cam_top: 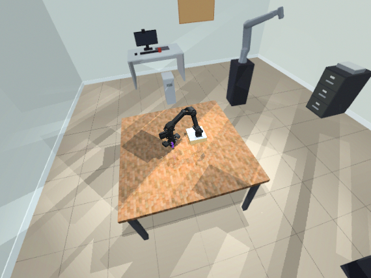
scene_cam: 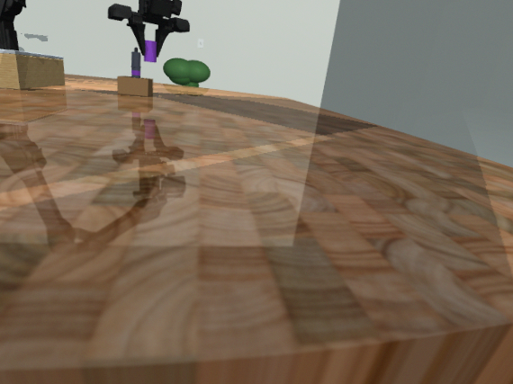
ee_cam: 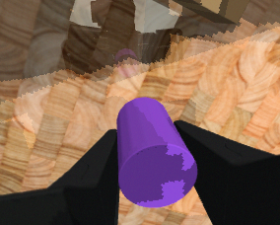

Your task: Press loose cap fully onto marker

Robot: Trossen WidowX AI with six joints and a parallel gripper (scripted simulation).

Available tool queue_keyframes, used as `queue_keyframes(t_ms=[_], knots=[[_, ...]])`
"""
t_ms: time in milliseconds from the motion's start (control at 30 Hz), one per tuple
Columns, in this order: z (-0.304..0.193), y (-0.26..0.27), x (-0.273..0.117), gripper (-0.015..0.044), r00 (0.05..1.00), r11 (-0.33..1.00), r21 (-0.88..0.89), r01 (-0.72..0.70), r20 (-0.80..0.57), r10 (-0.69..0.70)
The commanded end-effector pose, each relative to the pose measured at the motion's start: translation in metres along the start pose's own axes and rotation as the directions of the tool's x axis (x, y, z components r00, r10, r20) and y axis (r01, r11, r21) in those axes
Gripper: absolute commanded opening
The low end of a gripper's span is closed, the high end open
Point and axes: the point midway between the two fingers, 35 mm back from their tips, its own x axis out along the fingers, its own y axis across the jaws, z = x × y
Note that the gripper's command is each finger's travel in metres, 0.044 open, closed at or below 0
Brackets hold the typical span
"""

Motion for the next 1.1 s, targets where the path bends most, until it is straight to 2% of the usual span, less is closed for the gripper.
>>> queue_keyframes(t_ms=[0, 1067], knots=[[0.013, -0.006, -0.006, 0.0000, 1.000, 1.000, -0.002, 0.003, 0.004, -0.003], [0.088, -0.062, -0.043, 0.0000, 1.000, 1.000, -0.002, 0.008, 0.009, -0.008]])
